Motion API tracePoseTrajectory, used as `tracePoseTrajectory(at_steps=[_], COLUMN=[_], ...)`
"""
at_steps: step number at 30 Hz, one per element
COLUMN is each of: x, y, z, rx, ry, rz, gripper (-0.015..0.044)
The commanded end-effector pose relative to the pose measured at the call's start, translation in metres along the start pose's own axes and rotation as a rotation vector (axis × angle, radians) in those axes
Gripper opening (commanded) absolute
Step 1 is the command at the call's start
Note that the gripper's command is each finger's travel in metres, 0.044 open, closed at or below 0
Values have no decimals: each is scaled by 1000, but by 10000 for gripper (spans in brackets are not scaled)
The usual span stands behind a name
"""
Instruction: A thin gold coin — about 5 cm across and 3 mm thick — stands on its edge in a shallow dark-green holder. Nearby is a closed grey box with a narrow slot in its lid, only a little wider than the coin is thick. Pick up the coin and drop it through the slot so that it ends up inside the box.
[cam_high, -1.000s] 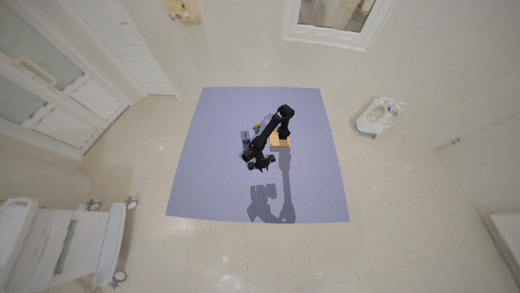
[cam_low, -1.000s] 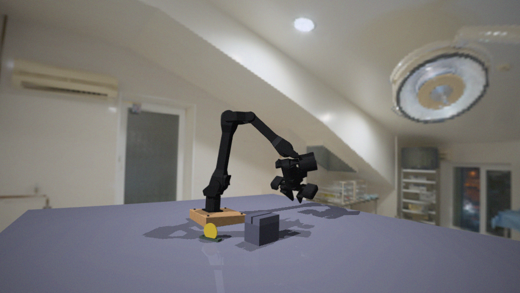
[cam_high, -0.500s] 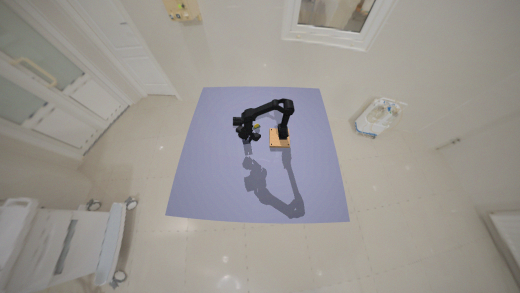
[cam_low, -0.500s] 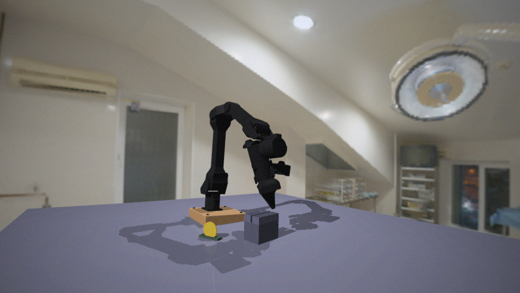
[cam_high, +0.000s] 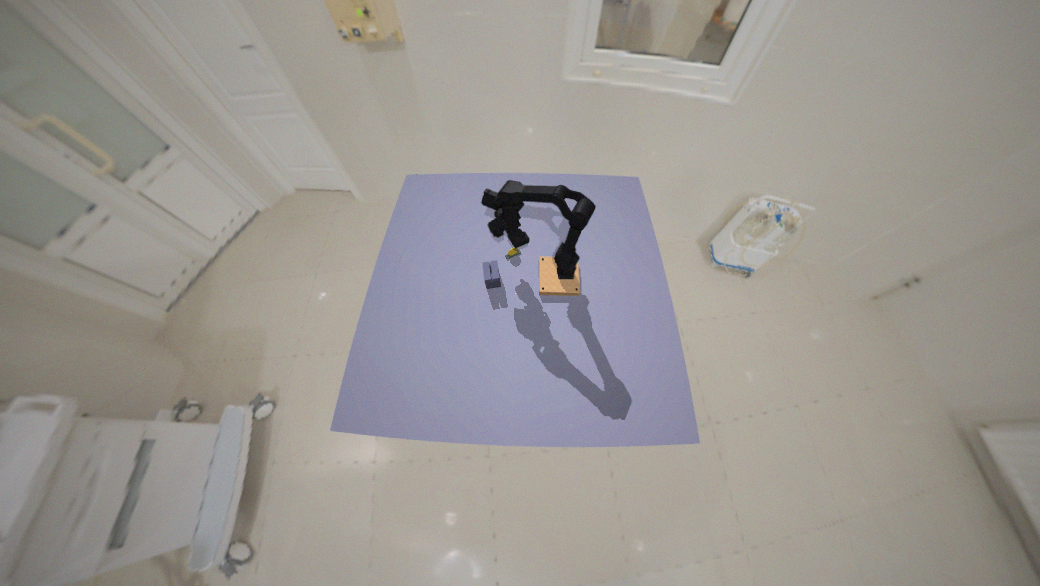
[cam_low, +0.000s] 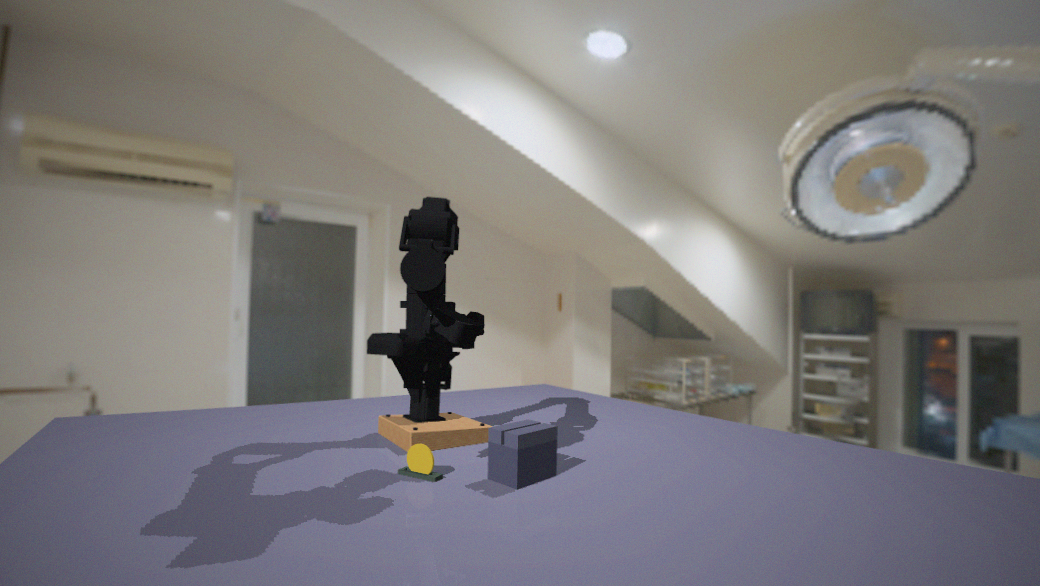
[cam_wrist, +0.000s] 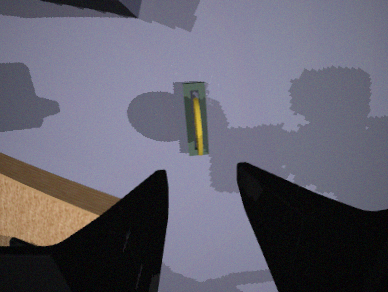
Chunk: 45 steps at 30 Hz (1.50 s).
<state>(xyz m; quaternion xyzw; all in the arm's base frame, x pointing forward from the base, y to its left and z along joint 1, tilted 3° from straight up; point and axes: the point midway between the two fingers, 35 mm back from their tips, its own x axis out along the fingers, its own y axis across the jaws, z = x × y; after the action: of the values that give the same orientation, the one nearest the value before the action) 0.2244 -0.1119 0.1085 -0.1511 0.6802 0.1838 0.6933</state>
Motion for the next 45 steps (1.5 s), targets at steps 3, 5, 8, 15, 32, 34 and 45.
tracePoseTrajectory(at_steps=[3, 5, 8, 15, 32, 34, 45], x=[32, 32, 37, 48, 76, 79, 96], y=[-5, -5, -5, -4, -5, -5, -4], z=[-1, -1, -2, -2, -2, -2, -3], rx=[-2, -2, -2, -2, -2, -2, -2], ry=[8, 8, 8, 8, 8, 8, 8], rz=[-3, -3, -3, -3, -3, -3, -3], gripper=[161, 161, 161, 161, 161, 161, 161])
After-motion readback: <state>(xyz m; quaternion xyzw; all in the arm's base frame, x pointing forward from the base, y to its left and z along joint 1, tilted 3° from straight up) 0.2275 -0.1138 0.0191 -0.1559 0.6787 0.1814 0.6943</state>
